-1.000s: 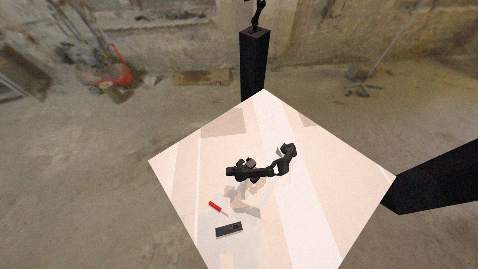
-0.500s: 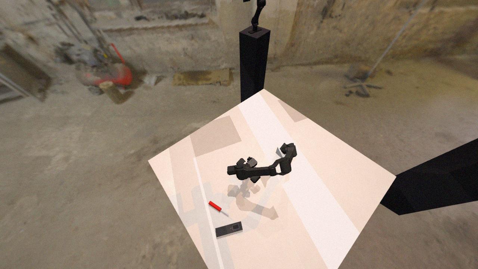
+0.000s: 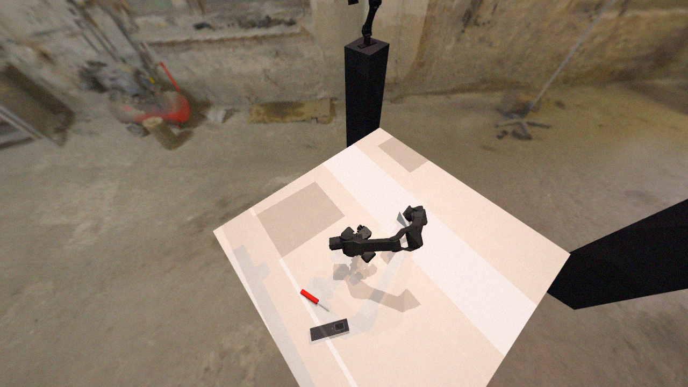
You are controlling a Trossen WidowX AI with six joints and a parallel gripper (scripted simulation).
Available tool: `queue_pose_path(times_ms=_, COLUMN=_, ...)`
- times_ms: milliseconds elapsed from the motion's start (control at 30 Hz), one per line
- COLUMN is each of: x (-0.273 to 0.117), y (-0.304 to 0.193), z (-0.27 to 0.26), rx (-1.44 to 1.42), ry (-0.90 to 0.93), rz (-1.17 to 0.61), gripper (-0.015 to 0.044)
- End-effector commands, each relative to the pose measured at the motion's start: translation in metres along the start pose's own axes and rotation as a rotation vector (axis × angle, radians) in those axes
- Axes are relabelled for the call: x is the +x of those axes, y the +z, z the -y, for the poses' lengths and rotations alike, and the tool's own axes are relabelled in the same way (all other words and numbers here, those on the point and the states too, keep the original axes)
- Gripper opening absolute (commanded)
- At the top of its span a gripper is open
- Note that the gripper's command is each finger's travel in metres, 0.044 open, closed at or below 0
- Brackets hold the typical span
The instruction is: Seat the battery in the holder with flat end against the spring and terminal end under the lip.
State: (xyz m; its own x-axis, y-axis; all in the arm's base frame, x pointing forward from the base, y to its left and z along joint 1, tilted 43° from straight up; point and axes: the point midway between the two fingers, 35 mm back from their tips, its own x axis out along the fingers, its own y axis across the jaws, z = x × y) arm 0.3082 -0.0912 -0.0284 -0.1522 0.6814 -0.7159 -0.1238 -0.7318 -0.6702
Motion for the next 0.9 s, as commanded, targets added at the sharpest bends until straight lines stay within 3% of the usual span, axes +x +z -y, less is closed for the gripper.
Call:
queue_pose_path(times_ms=0, x=-0.0001, y=-0.0063, z=-0.0014, rx=-0.006, ry=0.002, rz=-0.044, gripper=0.0071)
queue_pose_path(times_ms=867, x=0.004, y=-0.0025, z=-0.0009, rx=-0.006, ry=0.006, rz=-0.158, gripper=0.0071)
